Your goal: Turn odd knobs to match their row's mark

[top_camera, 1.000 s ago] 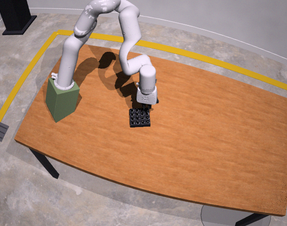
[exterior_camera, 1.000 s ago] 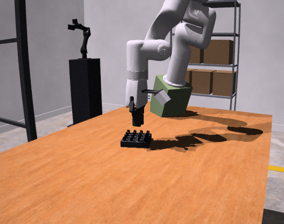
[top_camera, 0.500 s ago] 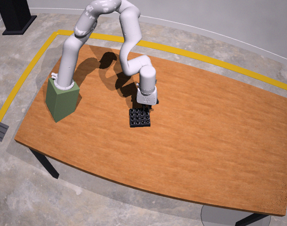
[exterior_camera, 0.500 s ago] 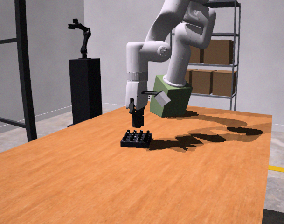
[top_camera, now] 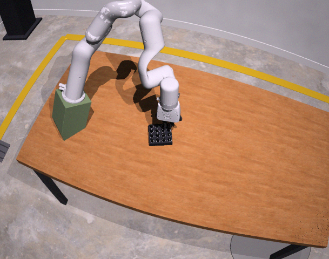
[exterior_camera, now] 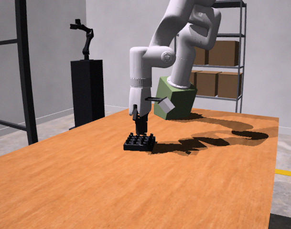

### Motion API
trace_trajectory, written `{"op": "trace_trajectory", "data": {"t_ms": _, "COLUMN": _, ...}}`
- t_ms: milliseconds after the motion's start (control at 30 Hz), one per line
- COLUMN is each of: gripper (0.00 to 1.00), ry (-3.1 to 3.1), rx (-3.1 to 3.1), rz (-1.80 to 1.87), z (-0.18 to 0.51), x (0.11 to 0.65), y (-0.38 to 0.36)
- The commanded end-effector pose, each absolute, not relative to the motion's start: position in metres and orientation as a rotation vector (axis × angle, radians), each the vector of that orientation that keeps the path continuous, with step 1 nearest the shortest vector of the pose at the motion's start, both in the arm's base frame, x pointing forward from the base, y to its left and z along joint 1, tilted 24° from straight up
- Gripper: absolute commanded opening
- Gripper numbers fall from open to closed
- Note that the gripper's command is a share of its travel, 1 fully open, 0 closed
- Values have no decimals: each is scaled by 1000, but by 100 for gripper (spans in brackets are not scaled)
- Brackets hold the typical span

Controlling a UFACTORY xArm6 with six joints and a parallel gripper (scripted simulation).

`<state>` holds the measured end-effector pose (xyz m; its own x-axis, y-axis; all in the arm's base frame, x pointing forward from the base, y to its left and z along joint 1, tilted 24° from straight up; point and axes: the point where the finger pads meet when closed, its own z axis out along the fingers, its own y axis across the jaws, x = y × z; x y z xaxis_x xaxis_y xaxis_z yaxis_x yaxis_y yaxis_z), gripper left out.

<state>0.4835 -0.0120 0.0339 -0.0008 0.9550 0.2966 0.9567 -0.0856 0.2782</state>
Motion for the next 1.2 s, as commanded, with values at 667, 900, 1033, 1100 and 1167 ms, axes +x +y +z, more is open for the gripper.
{"op": "trace_trajectory", "data": {"t_ms": 667, "gripper": 19, "ry": -2123, "rx": -2219, "rz": -656, "z": 15, "x": 492, "y": -6}}
{"op": "trace_trajectory", "data": {"t_ms": 900, "gripper": 19, "ry": -2123, "rx": -2219, "rz": -656, "z": 15, "x": 493, "y": -5}}
{"op": "trace_trajectory", "data": {"t_ms": 1033, "gripper": 19, "ry": -2123, "rx": -2219, "rz": -656, "z": 15, "x": 493, "y": -5}}
{"op": "trace_trajectory", "data": {"t_ms": 1100, "gripper": 19, "ry": -2123, "rx": -2219, "rz": -656, "z": 15, "x": 493, "y": -5}}
{"op": "trace_trajectory", "data": {"t_ms": 1167, "gripper": 19, "ry": -2123, "rx": -2219, "rz": -656, "z": 15, "x": 493, "y": -5}}
